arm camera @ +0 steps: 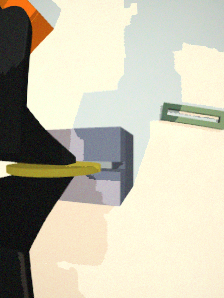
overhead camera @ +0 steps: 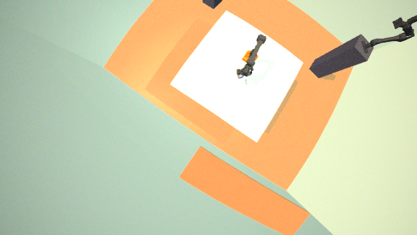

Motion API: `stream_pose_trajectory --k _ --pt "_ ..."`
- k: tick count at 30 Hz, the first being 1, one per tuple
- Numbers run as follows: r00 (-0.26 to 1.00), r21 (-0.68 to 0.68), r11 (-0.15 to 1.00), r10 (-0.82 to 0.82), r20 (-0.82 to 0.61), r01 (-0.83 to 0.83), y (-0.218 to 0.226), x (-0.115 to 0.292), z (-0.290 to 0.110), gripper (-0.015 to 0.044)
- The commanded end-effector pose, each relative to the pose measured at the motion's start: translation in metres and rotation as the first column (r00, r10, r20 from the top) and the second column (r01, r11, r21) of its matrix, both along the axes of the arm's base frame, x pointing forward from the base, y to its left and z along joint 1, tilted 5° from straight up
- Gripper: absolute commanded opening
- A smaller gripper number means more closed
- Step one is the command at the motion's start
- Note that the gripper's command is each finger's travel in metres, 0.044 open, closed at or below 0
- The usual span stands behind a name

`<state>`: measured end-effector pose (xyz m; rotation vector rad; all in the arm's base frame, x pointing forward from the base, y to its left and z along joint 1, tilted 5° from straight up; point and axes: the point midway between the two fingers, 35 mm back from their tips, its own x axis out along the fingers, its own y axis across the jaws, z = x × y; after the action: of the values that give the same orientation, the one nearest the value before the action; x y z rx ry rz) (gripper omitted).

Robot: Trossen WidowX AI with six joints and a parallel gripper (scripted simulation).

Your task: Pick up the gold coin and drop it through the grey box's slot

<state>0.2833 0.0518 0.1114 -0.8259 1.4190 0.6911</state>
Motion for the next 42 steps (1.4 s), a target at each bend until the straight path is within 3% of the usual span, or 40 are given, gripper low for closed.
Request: stream_pose_trajectory --k 1,42 --pt "1.000 -0.003 1.000 0.004 -0.002 -0.004 -0.0081 -0.0036 -0.0007 0.0000" --pt "1.000 -0.001 1.000 0.003 0.001 -0.003 -0.0163 -0.0060 -0.0025 0.0000"
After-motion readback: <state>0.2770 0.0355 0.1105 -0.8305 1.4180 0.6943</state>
